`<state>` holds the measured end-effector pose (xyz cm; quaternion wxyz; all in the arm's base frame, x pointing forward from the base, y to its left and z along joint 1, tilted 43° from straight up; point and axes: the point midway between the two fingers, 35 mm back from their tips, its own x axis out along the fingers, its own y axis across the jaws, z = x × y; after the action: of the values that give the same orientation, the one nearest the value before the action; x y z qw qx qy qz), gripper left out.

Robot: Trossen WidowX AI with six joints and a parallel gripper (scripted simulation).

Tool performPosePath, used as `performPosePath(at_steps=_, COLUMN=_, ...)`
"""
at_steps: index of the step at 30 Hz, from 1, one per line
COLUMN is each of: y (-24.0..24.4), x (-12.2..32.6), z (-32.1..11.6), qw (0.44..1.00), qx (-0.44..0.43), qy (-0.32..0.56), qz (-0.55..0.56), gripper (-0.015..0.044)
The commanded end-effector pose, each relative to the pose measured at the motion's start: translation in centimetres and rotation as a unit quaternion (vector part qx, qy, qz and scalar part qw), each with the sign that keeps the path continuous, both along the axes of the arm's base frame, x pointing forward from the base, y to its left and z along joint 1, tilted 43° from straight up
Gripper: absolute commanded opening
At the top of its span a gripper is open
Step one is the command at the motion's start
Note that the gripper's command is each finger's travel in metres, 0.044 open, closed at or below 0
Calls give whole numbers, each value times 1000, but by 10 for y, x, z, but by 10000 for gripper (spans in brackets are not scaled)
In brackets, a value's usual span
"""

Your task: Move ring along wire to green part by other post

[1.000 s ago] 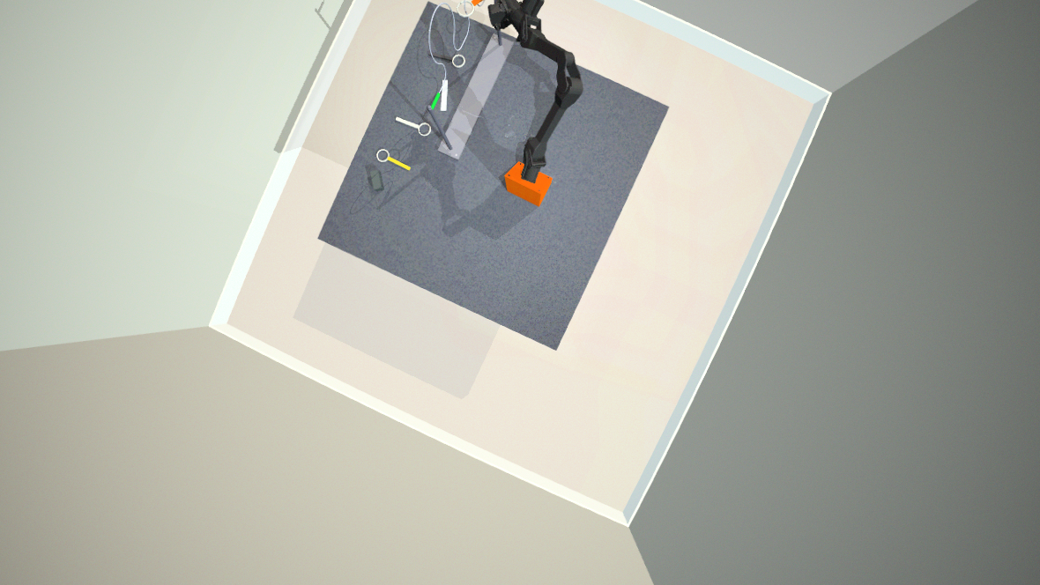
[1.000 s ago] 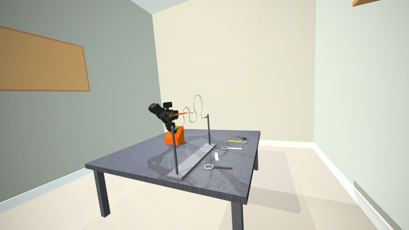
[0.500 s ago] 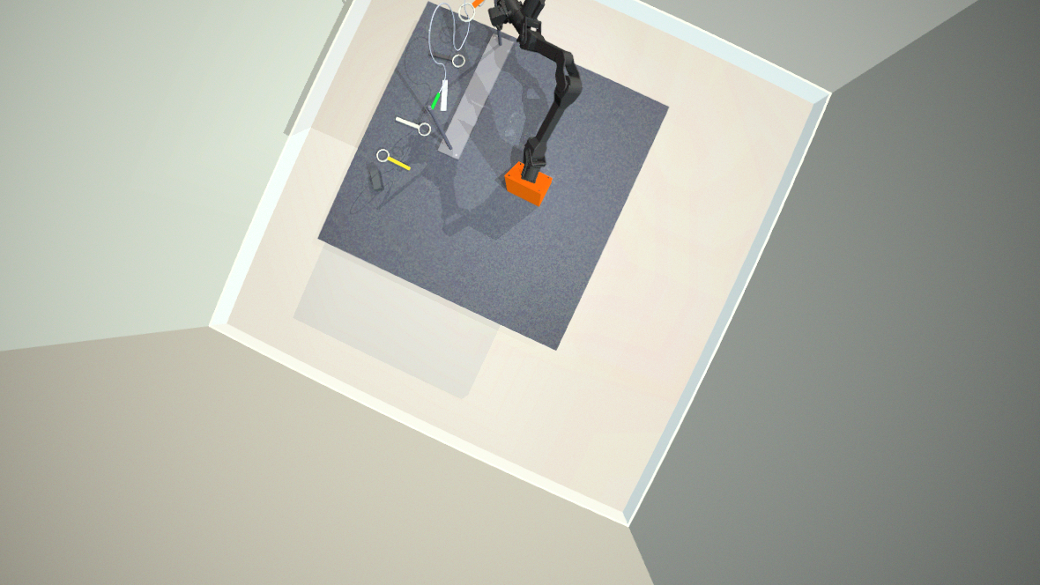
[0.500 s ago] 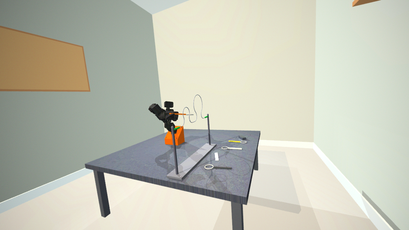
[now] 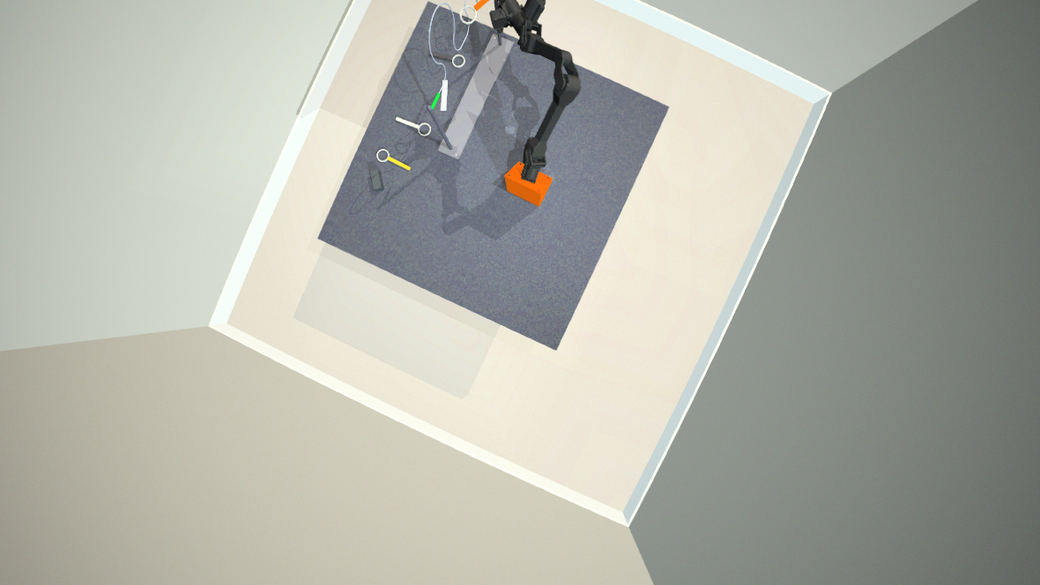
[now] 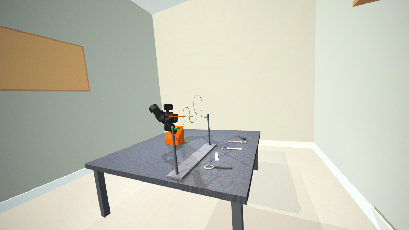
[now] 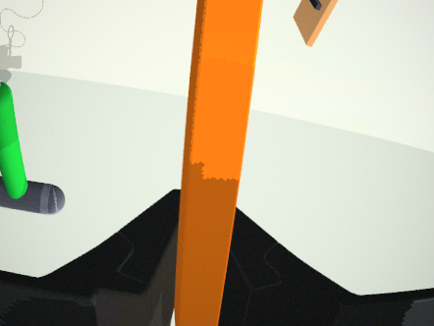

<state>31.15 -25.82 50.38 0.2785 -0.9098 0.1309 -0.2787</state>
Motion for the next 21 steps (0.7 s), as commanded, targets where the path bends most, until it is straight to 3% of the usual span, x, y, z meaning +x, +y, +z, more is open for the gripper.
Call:
performPosePath(at_steps=1, y=-11, x=-1, z=-11, qw=999, qx=38, qy=-6, qz=2, gripper=-150)
performPosePath(at_steps=21, y=-49, x=-8, z=-66, qw=969, qx=242, qy=-47, qz=3, gripper=-150)
